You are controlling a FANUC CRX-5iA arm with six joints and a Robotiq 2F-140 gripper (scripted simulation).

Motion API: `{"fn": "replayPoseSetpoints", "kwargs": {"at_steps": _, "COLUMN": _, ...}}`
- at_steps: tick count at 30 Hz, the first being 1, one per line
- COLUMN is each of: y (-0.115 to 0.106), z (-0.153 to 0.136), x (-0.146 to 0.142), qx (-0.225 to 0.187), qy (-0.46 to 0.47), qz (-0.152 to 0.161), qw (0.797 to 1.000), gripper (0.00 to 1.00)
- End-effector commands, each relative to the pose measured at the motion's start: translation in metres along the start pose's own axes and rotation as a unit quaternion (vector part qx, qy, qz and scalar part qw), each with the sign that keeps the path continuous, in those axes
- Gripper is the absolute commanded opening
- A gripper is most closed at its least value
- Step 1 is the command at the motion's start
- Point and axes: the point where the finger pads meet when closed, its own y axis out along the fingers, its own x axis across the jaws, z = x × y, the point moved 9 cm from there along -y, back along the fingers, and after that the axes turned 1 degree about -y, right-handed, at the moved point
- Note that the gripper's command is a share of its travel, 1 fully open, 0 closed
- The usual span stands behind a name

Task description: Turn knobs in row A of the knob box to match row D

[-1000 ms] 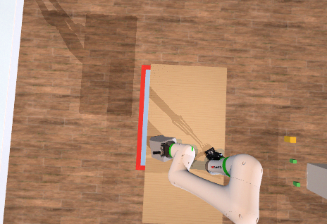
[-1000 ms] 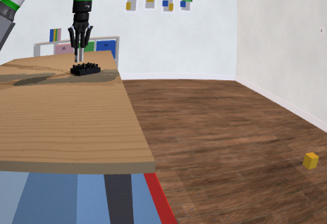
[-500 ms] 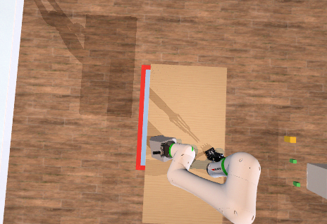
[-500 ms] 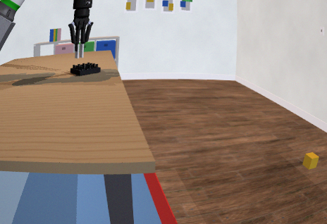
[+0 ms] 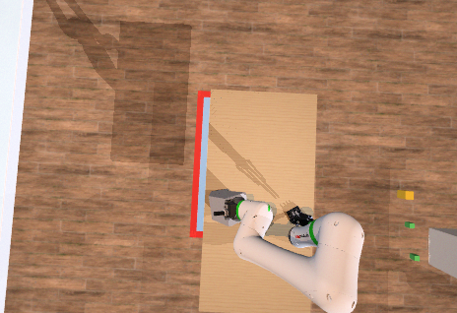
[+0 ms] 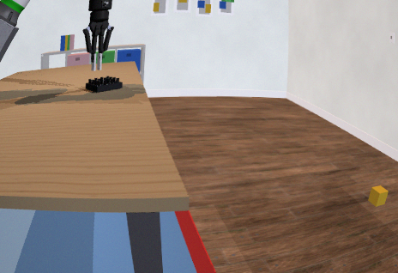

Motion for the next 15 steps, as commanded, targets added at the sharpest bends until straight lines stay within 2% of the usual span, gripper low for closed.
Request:
{"fn": "replayPoseSetpoints", "kwargs": {"at_steps": 1, "y": -0.0017, "z": -0.0002, "x": 0.0004, "qx": 0.000, "qy": 0.078, "qz": 0.002, "qw": 0.997, "gripper": 0.12}}
{"fn": "replayPoseSetpoints", "kwargs": {"at_steps": 7, "y": -0.0037, "z": -0.0002, "x": 0.0004, "qx": 0.000, "qy": 0.172, "qz": 0.002, "qw": 0.985, "gripper": 0.12}}
{"fn": "replayPoseSetpoints", "kwargs": {"at_steps": 9, "y": -0.0037, "z": -0.0002, "x": 0.0004, "qx": 0.000, "qy": 0.172, "qz": 0.002, "qw": 0.985, "gripper": 0.12}}
{"fn": "replayPoseSetpoints", "kwargs": {"at_steps": 10, "y": -0.0046, "z": -0.0002, "x": 0.0004, "qx": 0.000, "qy": 0.214, "qz": 0.002, "qw": 0.977, "gripper": 0.12}}
{"fn": "replayPoseSetpoints", "kwargs": {"at_steps": 15, "y": -0.0061, "z": -0.0001, "x": 0.0003, "qx": 0.000, "qy": 0.283, "qz": 0.002, "qw": 0.959, "gripper": 0.12}}
